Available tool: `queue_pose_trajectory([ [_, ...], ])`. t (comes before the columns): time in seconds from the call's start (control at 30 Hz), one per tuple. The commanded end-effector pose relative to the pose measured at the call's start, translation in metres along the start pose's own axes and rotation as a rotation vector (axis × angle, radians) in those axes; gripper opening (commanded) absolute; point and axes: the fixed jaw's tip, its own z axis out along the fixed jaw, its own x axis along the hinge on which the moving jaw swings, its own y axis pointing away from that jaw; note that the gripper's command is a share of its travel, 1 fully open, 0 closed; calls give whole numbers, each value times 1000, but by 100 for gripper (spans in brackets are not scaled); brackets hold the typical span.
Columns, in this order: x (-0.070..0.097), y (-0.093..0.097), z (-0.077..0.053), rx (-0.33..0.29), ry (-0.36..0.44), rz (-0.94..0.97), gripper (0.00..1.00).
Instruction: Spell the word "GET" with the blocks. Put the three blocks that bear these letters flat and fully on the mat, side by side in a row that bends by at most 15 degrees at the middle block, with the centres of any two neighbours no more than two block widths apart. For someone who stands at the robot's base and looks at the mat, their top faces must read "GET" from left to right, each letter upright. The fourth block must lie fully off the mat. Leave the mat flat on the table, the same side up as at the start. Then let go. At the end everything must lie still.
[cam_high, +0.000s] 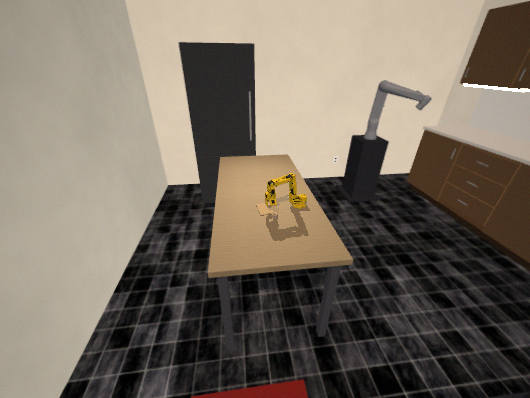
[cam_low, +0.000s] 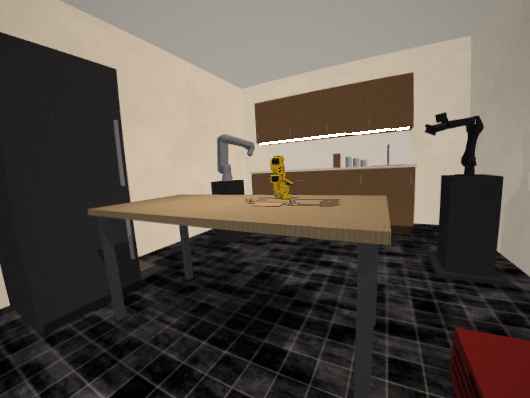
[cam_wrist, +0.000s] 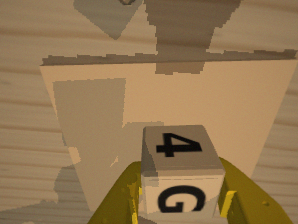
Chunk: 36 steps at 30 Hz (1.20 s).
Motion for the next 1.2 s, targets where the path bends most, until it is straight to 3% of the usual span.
queue_pose_trajectory([
  [0.0, -1, -6, -7, 64, -14, 0, 0],
  [1.17, -1, -6, 5, 64, -14, -1, 0],
])
